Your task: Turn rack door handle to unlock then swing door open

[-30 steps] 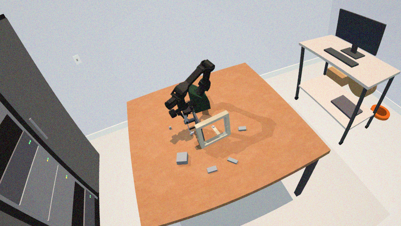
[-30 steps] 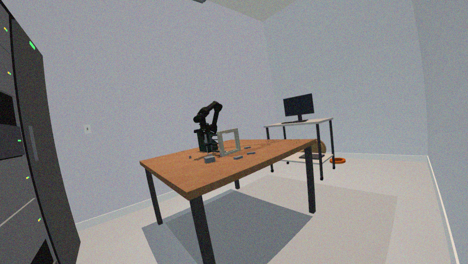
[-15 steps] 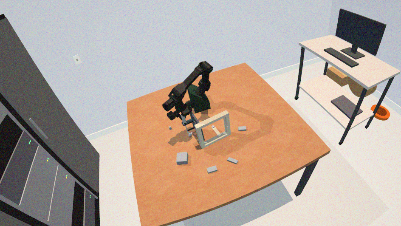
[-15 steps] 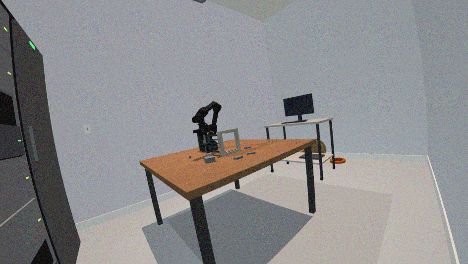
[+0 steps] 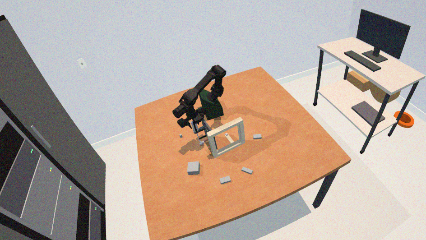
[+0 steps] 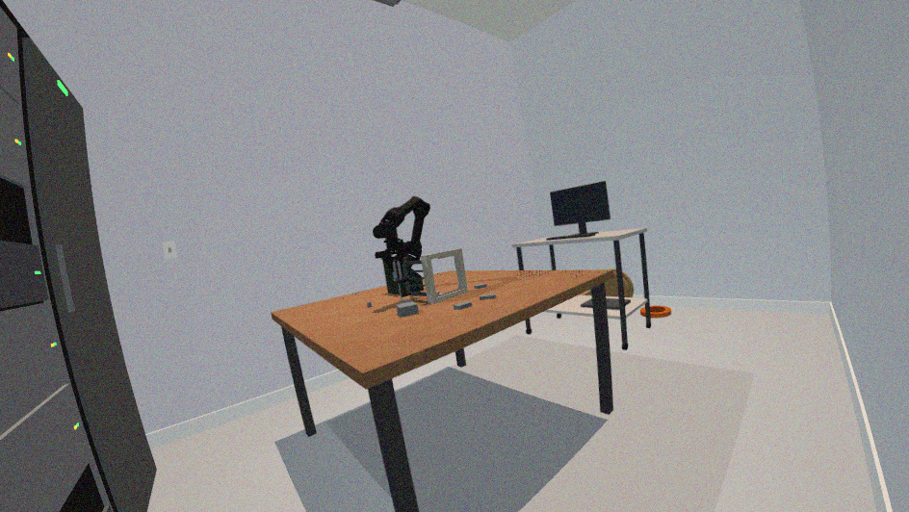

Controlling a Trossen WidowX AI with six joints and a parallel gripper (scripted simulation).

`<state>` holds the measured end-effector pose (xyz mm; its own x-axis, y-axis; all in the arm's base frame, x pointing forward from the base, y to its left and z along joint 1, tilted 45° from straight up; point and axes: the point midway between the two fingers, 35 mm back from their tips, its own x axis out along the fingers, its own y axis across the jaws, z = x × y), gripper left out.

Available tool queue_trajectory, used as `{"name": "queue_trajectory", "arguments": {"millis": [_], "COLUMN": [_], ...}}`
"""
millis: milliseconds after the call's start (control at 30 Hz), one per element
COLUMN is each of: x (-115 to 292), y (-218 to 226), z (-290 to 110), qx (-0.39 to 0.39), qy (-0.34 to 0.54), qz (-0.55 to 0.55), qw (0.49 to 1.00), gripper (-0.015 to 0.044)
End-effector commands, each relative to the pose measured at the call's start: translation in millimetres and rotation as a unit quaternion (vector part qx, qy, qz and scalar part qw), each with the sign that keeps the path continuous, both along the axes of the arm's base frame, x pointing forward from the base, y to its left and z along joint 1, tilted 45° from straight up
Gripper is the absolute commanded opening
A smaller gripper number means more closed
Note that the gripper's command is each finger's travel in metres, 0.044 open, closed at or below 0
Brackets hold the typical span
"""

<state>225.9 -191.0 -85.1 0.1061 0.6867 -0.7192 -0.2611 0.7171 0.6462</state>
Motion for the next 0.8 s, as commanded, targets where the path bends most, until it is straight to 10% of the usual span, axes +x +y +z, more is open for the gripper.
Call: {"name": "queue_trajectory", "arguments": {"millis": [0, 767], "x": [0.2, -2.1], "y": [-0.4, -25.2], "z": [0.7, 23.8], "qx": [0.000, 0.000], "qy": [-0.001, -0.001], "qz": [0.001, 0.001], "qw": [1.000, 1.000], "gripper": [0.0282, 0.0282]}}
